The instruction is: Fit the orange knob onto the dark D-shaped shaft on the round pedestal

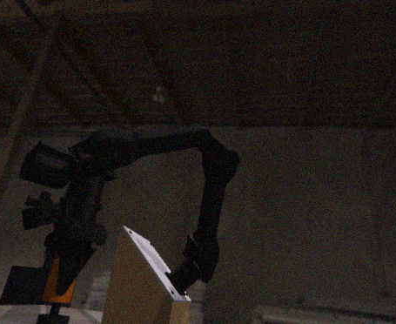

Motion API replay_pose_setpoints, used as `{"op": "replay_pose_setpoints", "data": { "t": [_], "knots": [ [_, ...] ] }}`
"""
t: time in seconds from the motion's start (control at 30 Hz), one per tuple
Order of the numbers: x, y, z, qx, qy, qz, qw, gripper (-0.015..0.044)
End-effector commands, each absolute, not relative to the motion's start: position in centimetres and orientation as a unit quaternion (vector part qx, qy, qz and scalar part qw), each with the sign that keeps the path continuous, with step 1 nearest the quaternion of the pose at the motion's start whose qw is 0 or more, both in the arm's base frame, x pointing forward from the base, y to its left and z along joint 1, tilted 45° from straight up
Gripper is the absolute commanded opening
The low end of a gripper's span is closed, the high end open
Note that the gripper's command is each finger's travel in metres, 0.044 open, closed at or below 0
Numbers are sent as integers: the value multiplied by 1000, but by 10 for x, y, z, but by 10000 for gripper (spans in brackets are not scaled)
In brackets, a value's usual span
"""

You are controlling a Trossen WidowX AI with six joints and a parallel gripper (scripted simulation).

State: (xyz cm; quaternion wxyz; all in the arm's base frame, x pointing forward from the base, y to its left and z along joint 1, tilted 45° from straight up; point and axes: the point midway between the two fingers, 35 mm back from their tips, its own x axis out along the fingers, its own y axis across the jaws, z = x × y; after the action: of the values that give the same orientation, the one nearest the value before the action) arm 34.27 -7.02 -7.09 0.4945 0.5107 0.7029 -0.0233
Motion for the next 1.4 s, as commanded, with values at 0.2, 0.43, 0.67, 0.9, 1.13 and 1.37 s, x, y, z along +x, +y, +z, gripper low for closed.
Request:
{"op": "replay_pose_setpoints", "data": {
  "t": [0.2, 0.43, 0.67, 0.9, 1.13, 1.37],
  "knots": [
    [336, -70, -70, 513, 702, -25, 493, 0],
    [336, -68, -72, 513, 702, -25, 493, 0],
    [338, -69, -72, 513, 702, -25, 493, 0],
    [338, -69, -72, 513, 702, -25, 493, 0],
    [339, -72, -69, 515, 702, -28, 491, 0],
    [341, -73, -68, 562, 696, -98, 437, 0]
  ]
}}
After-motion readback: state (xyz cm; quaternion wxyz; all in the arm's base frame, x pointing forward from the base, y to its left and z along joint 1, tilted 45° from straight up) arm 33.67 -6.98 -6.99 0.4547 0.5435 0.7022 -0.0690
